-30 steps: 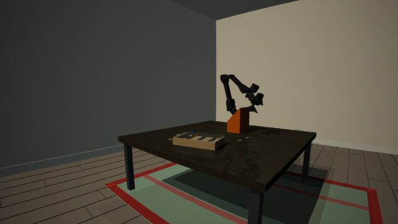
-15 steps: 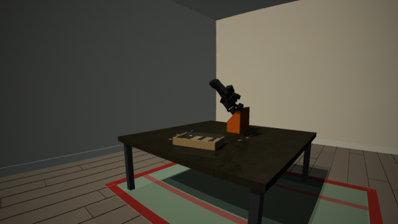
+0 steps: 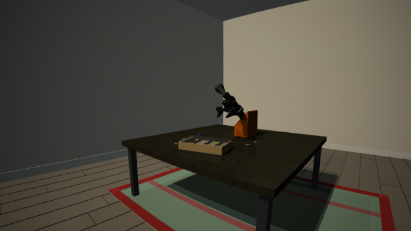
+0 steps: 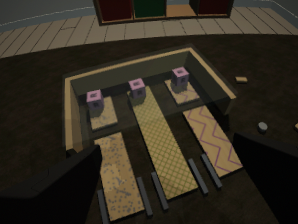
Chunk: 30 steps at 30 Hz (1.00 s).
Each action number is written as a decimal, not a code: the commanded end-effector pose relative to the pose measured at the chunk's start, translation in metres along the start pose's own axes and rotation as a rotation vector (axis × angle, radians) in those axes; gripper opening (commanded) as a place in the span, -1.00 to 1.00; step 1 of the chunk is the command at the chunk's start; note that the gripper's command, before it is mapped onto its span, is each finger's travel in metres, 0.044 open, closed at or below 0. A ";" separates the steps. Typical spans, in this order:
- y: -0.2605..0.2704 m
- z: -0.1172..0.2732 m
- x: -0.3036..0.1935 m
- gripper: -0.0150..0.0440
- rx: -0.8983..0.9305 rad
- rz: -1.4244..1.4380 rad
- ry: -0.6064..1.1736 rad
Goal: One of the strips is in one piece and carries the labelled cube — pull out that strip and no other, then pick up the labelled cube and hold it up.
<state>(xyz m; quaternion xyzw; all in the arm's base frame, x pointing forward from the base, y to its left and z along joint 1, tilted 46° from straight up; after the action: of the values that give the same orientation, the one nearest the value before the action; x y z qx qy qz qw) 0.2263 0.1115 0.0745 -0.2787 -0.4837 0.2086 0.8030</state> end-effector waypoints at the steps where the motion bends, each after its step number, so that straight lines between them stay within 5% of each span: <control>1: -0.002 0.000 -0.001 0.86 -0.010 -0.013 0.003; 11: -0.002 0.000 -0.001 0.86 -0.010 -0.013 0.003; 26: 0.004 -0.105 0.020 -0.47 0.010 0.160 0.576; 30: -0.005 -0.129 0.020 -0.49 0.017 0.199 0.756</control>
<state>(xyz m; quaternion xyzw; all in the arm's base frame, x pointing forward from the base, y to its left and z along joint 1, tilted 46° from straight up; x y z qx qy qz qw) 0.3239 0.1055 0.0490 -0.3592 -0.2302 0.1918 0.8839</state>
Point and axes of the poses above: the point midway between the two fingers, 35 mm back from their tips, its own z axis back along the fingers, its own y axis across the jaws, x = y × z, the point moved 8 cm from there along z, back along the fingers, and after that the axes turned 6 degrees about -z, right-handed, at the moved point
